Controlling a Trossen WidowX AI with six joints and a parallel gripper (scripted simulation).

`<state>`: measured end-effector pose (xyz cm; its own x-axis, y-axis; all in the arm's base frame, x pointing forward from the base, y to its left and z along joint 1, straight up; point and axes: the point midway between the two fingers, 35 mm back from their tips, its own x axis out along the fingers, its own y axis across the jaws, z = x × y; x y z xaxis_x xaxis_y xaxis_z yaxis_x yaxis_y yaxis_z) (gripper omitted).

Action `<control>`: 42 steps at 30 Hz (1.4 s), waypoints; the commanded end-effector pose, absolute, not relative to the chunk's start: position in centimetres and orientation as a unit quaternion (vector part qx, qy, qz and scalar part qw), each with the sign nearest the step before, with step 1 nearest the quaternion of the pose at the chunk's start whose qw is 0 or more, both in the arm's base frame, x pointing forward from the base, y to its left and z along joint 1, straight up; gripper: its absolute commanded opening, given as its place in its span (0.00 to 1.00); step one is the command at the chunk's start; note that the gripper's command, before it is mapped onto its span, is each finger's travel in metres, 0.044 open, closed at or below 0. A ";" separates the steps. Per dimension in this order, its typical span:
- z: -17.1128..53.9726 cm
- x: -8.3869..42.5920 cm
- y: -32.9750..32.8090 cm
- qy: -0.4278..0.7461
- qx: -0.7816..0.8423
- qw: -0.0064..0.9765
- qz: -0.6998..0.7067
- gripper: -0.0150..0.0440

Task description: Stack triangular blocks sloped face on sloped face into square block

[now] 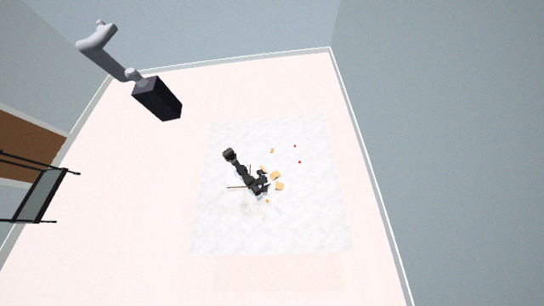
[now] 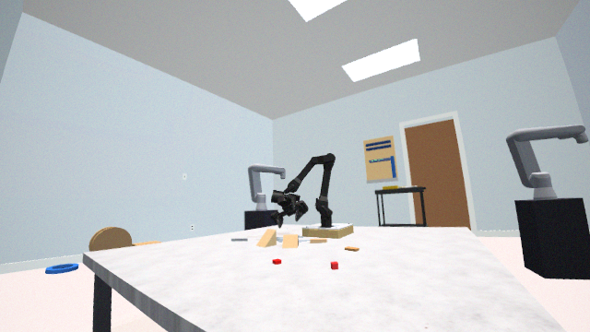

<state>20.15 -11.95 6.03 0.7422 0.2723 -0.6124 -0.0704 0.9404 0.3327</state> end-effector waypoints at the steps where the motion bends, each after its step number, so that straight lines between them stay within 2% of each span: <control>1: 4.5 18.0 -11.0 0.292 -0.066 0.937 0.183 1.00; 14: 4.2 18.2 -11.1 0.294 -0.066 0.936 0.183 1.00; 34: -1.0 25.2 -8.0 0.291 -0.065 0.937 0.183 1.00; 42: -1.1 25.6 -7.7 0.289 -0.064 0.938 0.183 1.00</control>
<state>25.64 -7.91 -0.77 0.7717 0.3057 -0.5577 -0.3844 0.9228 -0.0262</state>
